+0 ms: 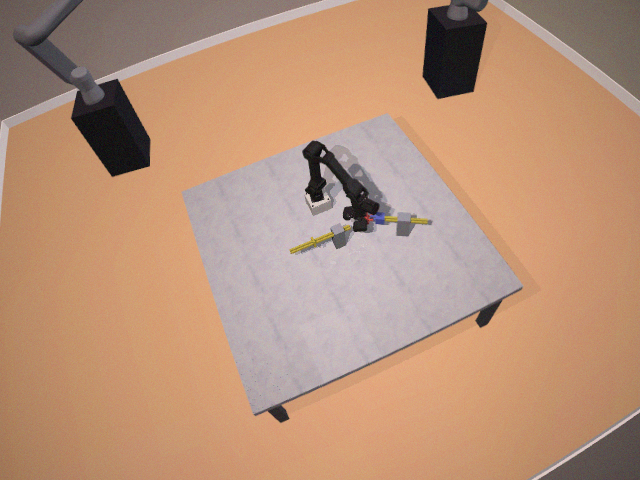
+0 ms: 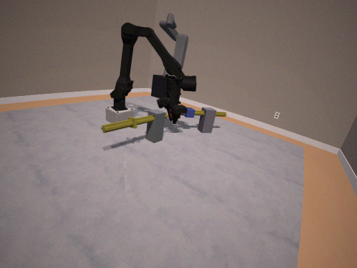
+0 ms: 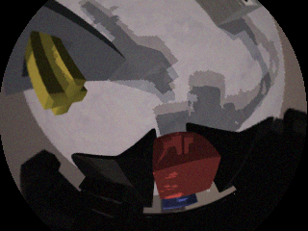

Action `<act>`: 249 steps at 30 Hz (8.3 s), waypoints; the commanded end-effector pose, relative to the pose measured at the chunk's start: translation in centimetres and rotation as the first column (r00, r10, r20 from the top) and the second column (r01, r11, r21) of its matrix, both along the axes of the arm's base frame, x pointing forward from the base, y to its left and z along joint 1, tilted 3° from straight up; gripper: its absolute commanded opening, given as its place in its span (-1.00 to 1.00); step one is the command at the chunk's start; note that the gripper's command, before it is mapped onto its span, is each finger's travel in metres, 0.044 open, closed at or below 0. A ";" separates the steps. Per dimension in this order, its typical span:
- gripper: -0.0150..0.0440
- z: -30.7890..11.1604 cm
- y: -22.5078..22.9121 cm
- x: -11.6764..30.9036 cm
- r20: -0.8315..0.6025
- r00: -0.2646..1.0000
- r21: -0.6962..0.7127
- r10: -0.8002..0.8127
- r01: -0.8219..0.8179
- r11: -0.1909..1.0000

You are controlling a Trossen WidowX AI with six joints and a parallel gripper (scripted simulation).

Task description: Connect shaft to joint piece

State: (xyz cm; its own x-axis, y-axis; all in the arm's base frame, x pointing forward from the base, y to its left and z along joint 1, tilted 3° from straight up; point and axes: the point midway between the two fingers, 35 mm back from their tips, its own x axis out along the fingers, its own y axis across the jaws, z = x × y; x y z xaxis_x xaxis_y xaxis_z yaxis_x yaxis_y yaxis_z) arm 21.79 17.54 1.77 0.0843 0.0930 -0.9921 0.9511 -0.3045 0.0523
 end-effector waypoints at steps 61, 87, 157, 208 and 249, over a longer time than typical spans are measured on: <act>0.12 0.0 0.0 0.0 -0.001 1.000 0.000 -0.006 0.006 1.000; 0.12 0.0 0.0 0.0 -0.001 1.000 0.000 -0.006 0.006 1.000; -0.49 1.4 -0.4 2.2 -0.095 0.890 -0.255 0.446 -0.455 0.854; 1.00 4.1 -0.5 2.1 -0.022 0.890 -0.040 0.454 -0.455 0.890; 1.00 14.0 0.6 2.2 -0.073 -0.009 -0.136 0.997 -0.990 -0.019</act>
State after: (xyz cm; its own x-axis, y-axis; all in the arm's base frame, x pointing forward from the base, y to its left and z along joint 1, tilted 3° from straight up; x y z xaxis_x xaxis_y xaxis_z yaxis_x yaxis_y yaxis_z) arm 24.00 18.14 14.77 0.0381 0.0208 -0.9991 0.3849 0.9224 0.0339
